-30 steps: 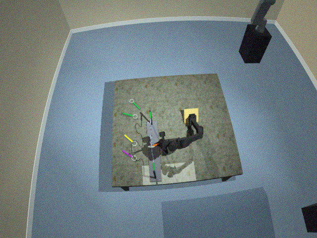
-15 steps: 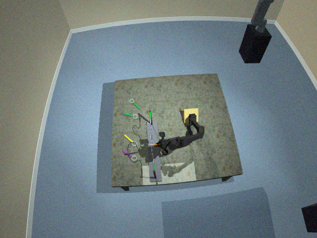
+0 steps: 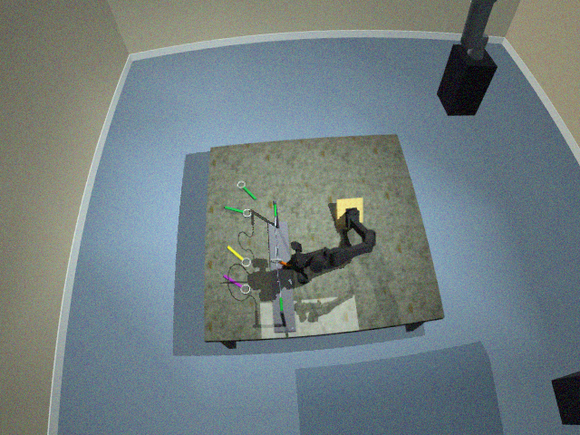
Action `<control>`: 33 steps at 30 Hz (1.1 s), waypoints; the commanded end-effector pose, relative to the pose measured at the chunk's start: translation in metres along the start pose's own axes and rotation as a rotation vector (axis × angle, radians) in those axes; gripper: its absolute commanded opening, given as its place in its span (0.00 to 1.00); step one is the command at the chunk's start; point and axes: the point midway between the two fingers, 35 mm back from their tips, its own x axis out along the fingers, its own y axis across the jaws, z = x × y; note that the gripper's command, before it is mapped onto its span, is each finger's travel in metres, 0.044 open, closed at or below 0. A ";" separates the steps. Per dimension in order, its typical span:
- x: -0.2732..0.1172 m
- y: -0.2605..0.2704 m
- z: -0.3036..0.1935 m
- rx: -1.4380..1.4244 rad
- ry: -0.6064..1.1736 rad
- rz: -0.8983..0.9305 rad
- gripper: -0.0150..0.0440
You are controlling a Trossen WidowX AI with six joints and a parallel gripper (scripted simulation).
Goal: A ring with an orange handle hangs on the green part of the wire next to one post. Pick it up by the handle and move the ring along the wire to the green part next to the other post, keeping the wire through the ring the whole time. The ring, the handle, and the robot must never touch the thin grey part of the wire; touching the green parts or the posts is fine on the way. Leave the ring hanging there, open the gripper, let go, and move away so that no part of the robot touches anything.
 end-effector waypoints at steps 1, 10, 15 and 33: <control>-0.001 0.001 -0.001 0.042 -0.001 0.022 0.00; 0.000 0.005 -0.001 0.143 -0.014 0.072 0.00; 0.000 0.007 -0.001 0.200 -0.021 0.099 0.00; 0.000 0.015 0.002 0.403 -0.047 0.195 0.00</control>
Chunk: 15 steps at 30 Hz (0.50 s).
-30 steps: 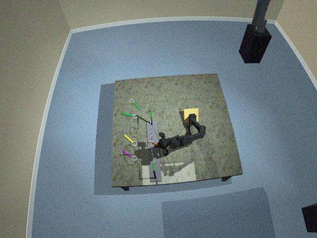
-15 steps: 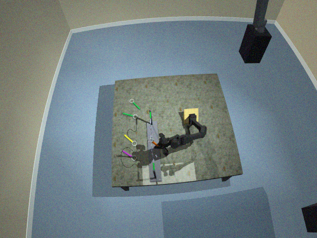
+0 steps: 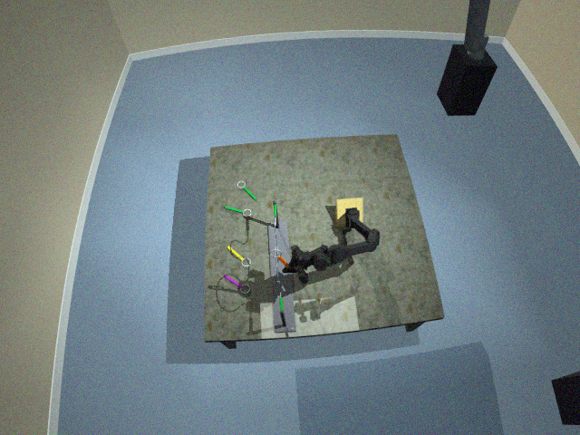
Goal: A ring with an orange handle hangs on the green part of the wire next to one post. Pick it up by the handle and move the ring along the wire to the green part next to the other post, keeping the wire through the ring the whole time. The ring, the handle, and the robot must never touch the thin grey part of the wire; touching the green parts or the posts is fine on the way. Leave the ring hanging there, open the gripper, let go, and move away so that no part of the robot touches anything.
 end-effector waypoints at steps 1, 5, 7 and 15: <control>-0.001 0.001 -0.002 0.041 0.001 0.019 0.00; 0.000 0.003 -0.002 0.087 -0.005 0.040 0.00; 0.000 0.004 -0.002 0.109 -0.008 0.050 0.00; 0.000 0.007 -0.001 0.200 -0.020 0.092 0.00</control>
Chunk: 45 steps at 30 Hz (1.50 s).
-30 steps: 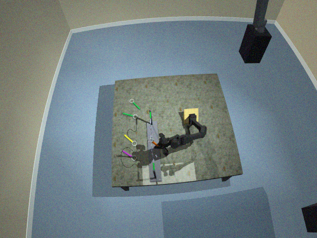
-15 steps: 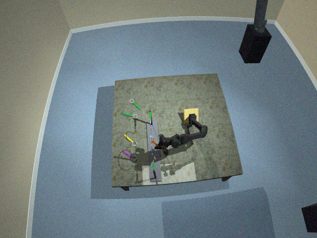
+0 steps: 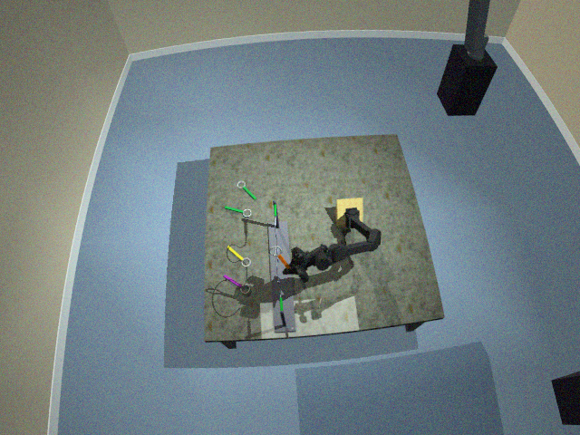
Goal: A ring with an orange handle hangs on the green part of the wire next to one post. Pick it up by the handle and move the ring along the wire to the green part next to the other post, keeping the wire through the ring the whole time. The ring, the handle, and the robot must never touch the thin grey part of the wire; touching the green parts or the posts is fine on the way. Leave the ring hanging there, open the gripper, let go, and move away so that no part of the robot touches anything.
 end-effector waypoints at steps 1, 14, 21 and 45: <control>-0.001 0.001 -0.002 0.041 -0.002 0.017 0.00; 0.000 0.006 -0.001 0.188 -0.022 0.084 0.00; 0.000 0.010 0.000 0.267 -0.032 0.120 0.00; -0.001 0.019 0.004 0.538 -0.067 0.244 0.00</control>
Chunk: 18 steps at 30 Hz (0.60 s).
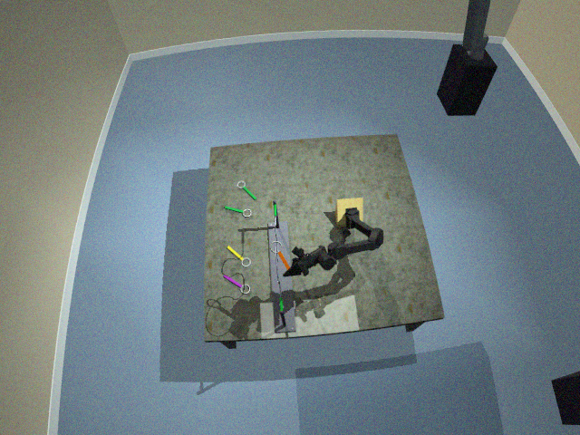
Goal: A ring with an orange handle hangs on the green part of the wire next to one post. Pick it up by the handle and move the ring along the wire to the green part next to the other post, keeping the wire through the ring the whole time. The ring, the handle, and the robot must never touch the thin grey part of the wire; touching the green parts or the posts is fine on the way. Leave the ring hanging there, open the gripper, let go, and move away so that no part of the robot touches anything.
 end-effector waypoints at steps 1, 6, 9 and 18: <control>0.000 -0.001 0.000 0.044 -0.008 0.014 0.00; -0.004 0.001 0.001 0.096 0.027 0.038 0.00; -0.009 0.002 0.001 0.137 0.061 0.056 0.00; -0.010 0.006 0.002 0.242 0.053 0.110 0.00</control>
